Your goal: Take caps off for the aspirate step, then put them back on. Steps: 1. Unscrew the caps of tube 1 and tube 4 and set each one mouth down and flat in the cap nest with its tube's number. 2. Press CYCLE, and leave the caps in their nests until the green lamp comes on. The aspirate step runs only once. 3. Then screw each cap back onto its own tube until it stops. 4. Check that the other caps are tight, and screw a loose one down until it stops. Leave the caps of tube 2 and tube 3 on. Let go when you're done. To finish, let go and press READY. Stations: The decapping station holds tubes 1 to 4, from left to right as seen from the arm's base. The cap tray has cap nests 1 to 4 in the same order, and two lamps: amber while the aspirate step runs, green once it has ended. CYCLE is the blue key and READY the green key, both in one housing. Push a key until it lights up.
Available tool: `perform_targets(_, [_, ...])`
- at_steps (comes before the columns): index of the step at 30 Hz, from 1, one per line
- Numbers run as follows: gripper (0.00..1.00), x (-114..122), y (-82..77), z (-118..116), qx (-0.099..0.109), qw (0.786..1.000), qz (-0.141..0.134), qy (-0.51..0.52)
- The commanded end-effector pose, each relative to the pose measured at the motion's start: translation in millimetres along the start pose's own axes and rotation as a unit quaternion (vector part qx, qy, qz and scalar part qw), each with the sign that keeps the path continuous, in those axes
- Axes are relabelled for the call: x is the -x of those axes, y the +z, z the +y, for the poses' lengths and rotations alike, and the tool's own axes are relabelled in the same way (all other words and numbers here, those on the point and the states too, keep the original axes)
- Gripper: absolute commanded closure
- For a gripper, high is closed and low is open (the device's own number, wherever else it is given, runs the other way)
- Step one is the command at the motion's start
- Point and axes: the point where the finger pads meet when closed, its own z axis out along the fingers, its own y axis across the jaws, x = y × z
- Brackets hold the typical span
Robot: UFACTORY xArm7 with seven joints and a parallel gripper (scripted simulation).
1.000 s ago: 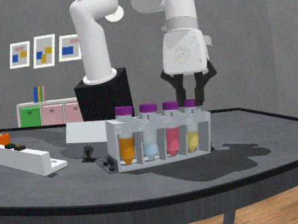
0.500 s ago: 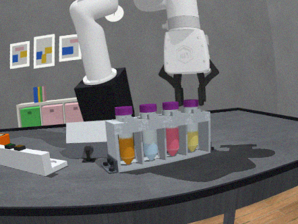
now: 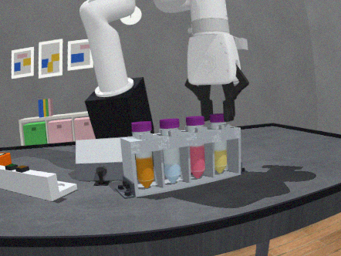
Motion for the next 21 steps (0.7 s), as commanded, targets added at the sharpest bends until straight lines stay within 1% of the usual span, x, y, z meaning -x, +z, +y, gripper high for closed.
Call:
perform_targets(1, [0.54, -0.5, -1.6, 2.2, 0.011, 0.99, -0.01, 0.138])
perform_targets(3, [0.54, -0.5, -1.6, 2.2, 0.011, 0.983, -0.009, 0.18])
perform_targets(5, [0.54, -0.5, -1.6, 2.2, 0.011, 0.983, -0.009, 0.18])
perform_targets(6, [0.54, -0.5, -1.6, 2.2, 0.012, 0.973, -0.009, 0.231])
perform_targets(7, [0.54, -0.5, -1.6, 2.2, 0.012, 0.966, -0.008, 0.258])
perform_targets(10, [0.54, -0.5, -1.6, 2.2, 0.012, 0.95, -0.007, 0.311])
perform_targets(13, [0.54, -0.5, -1.6, 2.3, 0.012, 0.929, -0.006, 0.37])
perform_targets(16, [0.54, -0.5, -1.6, 2.3, 0.013, 0.904, -0.005, 0.427])
perform_targets(20, [0.54, -0.5, -1.6, 2.3, 0.013, 0.866, -0.004, 0.5])
perform_targets(21, [0.54, -0.5, -1.6, 2.3, 0.013, 0.866, -0.004, 0.5])
